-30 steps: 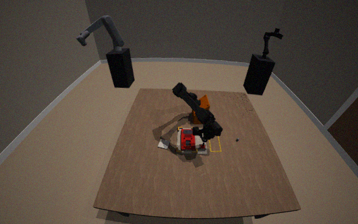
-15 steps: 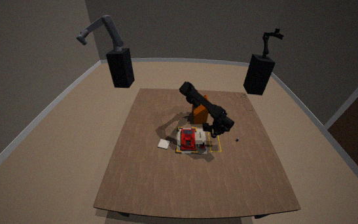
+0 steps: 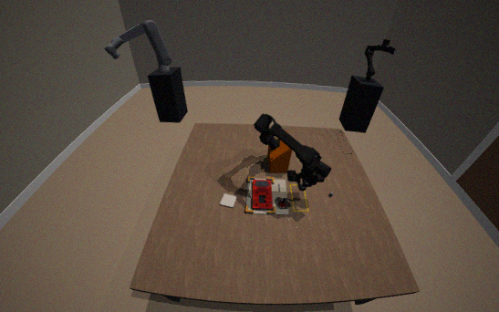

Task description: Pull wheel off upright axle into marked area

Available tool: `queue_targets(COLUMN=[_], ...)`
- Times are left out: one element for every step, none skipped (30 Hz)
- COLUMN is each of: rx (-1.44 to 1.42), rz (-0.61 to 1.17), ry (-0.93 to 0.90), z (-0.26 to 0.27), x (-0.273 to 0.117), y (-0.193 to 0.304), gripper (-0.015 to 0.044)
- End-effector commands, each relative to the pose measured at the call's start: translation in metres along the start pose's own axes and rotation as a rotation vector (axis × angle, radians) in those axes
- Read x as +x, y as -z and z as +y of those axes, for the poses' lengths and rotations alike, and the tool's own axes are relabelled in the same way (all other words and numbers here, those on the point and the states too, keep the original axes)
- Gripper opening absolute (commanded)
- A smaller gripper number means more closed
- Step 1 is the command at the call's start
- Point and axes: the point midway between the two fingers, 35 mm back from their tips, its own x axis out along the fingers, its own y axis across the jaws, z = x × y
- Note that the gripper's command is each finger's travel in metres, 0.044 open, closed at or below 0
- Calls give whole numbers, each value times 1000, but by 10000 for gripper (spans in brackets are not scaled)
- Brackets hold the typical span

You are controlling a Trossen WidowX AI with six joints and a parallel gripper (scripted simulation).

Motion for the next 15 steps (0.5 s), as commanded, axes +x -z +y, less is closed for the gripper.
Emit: queue_targets(rx=[-6, -6, -6, -7, -7, -7, -7, -7, -7, -7, -6, -6, -6, -6, -6], rz=[2, 2, 2, 2, 2, 1, 1, 1, 1, 1, 1, 1, 1, 1, 1], ry=[6, 6, 5, 5, 5, 5, 5, 6, 6, 7, 7, 8, 9, 10, 11], z=[0, 0, 0, 0, 0, 0, 0, 0, 0, 0, -1, -1, -2, -2, -2], x=[10, 13, 18, 23, 29, 35, 42, 49, 56, 63, 69, 76, 82, 88, 91], y=[1, 0, 0, 0, -1, -1, -1, -1, -1, -1, -1, 0, 0, 1, 1], gripper=[0, 0, 0, 0, 0, 0, 0, 0, 0, 0, 0, 0, 0, 0, 0])
